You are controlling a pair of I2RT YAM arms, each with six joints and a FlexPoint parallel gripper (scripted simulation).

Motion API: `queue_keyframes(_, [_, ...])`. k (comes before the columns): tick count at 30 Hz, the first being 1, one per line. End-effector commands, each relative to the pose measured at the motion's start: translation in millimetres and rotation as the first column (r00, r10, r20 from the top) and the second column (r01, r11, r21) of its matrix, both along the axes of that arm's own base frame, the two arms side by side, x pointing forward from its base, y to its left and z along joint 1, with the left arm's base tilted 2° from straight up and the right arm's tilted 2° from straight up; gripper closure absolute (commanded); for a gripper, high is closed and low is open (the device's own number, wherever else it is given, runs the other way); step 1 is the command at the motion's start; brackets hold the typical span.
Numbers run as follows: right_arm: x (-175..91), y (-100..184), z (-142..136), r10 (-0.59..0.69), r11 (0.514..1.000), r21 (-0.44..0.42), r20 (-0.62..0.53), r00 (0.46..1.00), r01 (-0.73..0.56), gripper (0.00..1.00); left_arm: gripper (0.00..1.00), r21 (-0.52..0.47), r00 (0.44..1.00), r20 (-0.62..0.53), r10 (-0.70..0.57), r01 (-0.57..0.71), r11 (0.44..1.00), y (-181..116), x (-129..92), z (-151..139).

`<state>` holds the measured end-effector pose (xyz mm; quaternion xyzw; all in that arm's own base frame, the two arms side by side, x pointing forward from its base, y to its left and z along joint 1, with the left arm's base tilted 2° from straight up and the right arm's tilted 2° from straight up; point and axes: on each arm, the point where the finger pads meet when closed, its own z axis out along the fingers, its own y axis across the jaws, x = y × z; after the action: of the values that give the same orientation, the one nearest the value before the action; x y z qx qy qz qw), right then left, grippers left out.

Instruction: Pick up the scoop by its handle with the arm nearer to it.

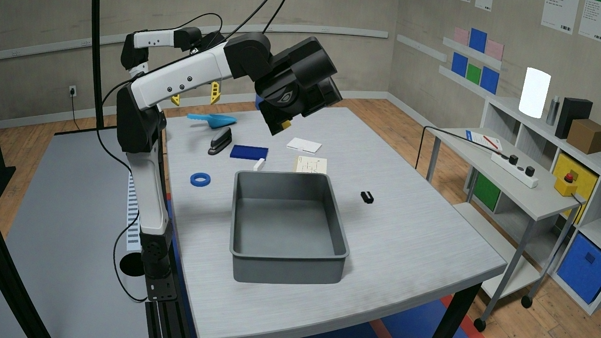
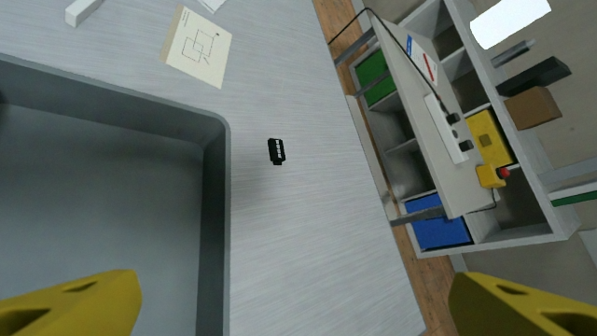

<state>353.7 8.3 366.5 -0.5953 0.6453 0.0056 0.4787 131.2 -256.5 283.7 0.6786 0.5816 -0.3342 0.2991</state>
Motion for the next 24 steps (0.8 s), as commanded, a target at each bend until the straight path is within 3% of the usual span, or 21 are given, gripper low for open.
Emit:
queue_keyframes(1, [-0.7, 1.8, 3.6, 0.004, 1.000, -0.002, 0.012, 1.000, -0.004, 0.00, 0.00, -0.014, 1.000, 0.012, 0.002, -0.002, 1.000, -0.1, 0.6, 5.1])
queue_keyframes(18, [-0.7, 1.8, 3.6, 0.004, 1.000, -0.002, 0.012, 1.000, -0.004, 0.00, 0.00, -0.014, 1.000, 0.012, 0.002, -0.002, 1.000, -0.1, 0.6, 5.1])
queue_keyframes(23, [11.6, 2.8, -4.0, -0.029, 1.000, -0.001, -0.009, 1.000, 0.029, 0.00, 0.56, 0.066, 0.998, -0.015, 0.068, -0.067, 0.996, 9.2, 9.3, -11.4])
queue_keyframes(24, [15.2, 5.6, -5.4, -0.035, 0.999, 0.001, -0.014, 0.999, 0.035, 0.00, 0.58, 0.090, 0.996, -0.017, 0.092, -0.090, 0.992, 12.8, 12.9, -15.8])
